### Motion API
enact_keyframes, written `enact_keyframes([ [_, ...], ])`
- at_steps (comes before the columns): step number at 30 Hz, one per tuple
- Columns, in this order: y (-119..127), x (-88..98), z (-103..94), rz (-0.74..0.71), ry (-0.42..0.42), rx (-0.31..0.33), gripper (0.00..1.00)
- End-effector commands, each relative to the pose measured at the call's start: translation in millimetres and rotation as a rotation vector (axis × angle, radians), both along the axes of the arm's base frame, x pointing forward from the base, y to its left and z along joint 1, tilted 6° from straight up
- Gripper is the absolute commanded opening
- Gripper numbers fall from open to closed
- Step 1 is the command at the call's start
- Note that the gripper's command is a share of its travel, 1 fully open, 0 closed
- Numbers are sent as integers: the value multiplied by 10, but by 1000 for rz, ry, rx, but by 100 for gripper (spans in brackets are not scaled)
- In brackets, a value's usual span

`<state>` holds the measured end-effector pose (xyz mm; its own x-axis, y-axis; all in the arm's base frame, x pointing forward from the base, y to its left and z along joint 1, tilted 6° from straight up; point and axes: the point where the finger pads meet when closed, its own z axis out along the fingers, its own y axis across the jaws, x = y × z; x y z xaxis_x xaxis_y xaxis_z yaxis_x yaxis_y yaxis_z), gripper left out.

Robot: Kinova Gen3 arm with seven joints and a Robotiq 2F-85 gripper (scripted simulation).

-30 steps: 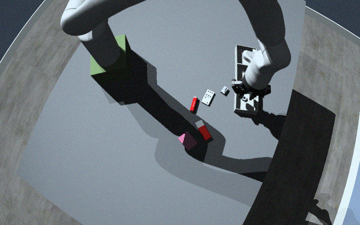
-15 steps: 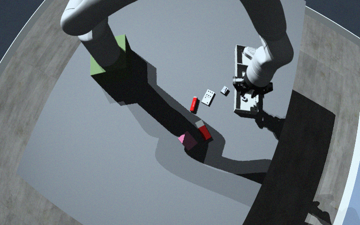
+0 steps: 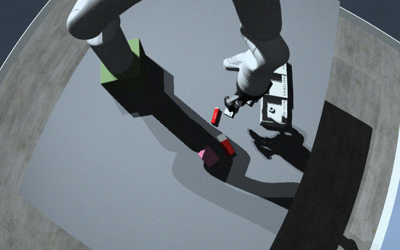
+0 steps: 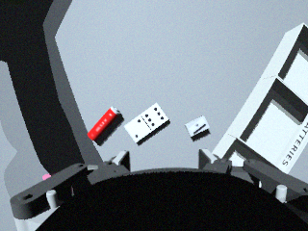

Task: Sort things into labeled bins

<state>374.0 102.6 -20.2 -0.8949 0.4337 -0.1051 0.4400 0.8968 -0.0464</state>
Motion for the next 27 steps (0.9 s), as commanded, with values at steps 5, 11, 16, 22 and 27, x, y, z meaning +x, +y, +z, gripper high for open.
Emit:
enact_keyframes([
  [5, -344, -343, 74, 241, 12, -8, 70],
  [11, -524, -598, 91, 544, 38, -31, 70],
  [16, -524, -599, 91, 793, 60, -50, 70],
  [22, -531, -608, 86, 799, 62, -51, 70],
  [27, -542, -598, 84, 786, 62, -53, 70],
])
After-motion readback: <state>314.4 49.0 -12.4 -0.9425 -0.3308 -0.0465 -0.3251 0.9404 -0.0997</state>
